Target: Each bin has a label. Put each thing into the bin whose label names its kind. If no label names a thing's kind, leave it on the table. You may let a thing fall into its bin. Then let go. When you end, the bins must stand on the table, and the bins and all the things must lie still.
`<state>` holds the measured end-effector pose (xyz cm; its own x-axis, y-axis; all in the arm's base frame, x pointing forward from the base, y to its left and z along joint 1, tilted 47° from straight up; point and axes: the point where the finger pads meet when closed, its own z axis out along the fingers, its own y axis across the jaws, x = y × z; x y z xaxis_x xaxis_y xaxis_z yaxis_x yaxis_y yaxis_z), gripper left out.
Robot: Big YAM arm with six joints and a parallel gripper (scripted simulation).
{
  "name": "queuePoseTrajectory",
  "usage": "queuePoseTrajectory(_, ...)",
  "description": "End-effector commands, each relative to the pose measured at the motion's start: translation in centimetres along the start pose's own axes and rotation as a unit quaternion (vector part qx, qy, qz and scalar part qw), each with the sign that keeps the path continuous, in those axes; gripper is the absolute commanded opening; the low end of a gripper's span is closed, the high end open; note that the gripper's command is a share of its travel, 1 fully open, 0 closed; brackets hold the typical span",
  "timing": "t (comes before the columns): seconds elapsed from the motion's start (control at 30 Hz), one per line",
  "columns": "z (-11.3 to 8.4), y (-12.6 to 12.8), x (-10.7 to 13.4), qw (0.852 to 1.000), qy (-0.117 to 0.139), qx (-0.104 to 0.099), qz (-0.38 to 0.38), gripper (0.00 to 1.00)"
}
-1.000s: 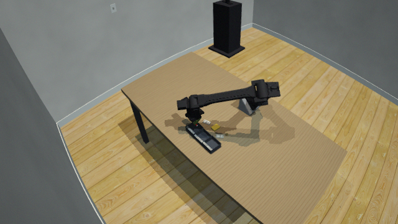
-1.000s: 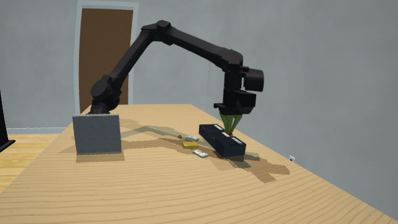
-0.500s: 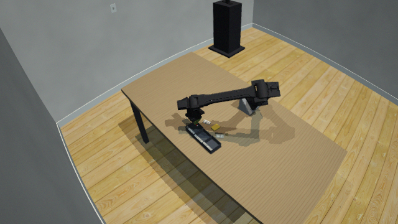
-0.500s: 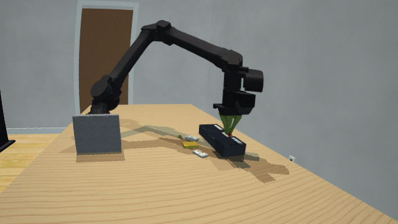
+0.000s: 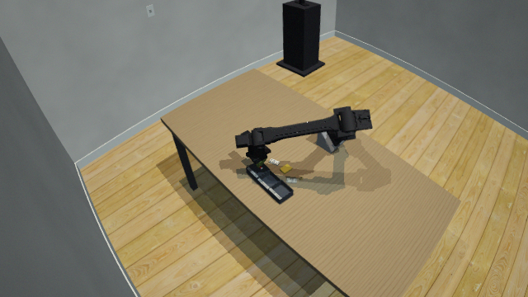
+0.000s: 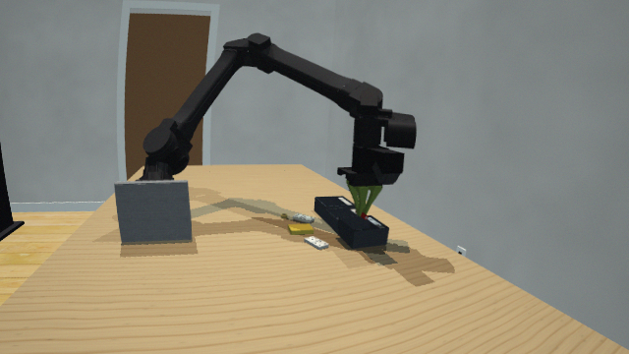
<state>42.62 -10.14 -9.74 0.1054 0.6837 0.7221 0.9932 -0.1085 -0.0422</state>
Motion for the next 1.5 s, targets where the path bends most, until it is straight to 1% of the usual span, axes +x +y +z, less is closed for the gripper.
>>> queuePoseTrajectory(0.0, 1.9, -0.2, 0.1, 1.0, 0.002, 0.01, 0.005, 0.04)
queuePoseTrajectory(0.47, 4.7, -0.3, 0.1, 1.0, 0.003, 0.011, 0.005, 0.04)
queuePoseTrajectory(0.83, 4.9, -0.6, -0.4, 1.0, 0.001, 0.011, 0.0, 0.04)
queuePoseTrajectory(1.03, 4.0, -0.9, -1.6, 1.0, 0.001, 0.001, 0.004, 0.04)
queuePoseTrajectory(1.17, 3.7, -1.0, -1.9, 1.0, 0.001, -0.002, 0.007, 0.04)
queuePoseTrajectory(1.47, 4.1, -1.1, -1.7, 1.0, 0.002, 0.004, 0.005, 0.04)
